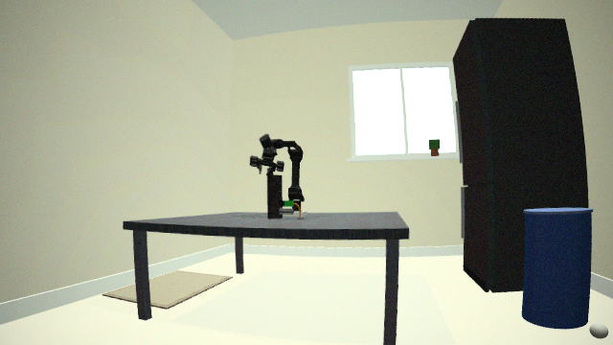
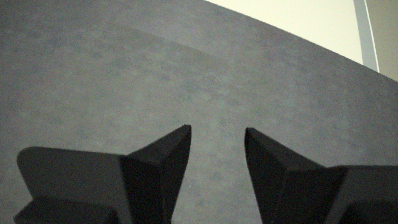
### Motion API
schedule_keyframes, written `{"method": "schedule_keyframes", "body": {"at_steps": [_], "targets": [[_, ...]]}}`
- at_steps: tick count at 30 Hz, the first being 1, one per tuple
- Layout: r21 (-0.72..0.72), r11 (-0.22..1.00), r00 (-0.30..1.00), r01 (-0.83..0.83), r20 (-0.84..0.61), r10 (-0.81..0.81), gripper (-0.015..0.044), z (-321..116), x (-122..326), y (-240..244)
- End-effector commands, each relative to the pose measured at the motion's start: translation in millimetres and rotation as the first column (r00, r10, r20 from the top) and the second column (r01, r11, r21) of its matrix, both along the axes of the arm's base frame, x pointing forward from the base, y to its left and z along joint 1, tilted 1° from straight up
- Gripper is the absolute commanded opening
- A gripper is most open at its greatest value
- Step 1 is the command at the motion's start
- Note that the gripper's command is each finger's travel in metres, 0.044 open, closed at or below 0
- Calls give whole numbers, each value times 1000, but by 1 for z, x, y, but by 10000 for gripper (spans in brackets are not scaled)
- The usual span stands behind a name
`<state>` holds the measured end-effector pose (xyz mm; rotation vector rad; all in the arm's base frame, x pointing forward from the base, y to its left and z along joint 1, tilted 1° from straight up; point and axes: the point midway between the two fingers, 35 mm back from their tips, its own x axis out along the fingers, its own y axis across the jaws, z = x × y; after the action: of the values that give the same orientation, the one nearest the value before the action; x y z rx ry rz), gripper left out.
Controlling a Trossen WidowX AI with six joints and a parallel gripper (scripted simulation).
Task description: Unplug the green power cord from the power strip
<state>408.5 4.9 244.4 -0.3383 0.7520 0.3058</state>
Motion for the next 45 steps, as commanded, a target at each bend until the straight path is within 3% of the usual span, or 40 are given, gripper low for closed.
{"method": "schedule_keyframes", "body": {"at_steps": [1,7,13,20,45], "targets": [[-95,976,977,-197,-99,188,160,-27,-20,42],[-196,858,875,-474,-216,434,160,-60,-50,92],[-232,728,752,-645,-357,553,160,-89,-82,108],[-158,366,375,-917,-654,657,160,-131,-160,115],[-154,354,362,-922,-662,656,160,-133,-159,95]]}}
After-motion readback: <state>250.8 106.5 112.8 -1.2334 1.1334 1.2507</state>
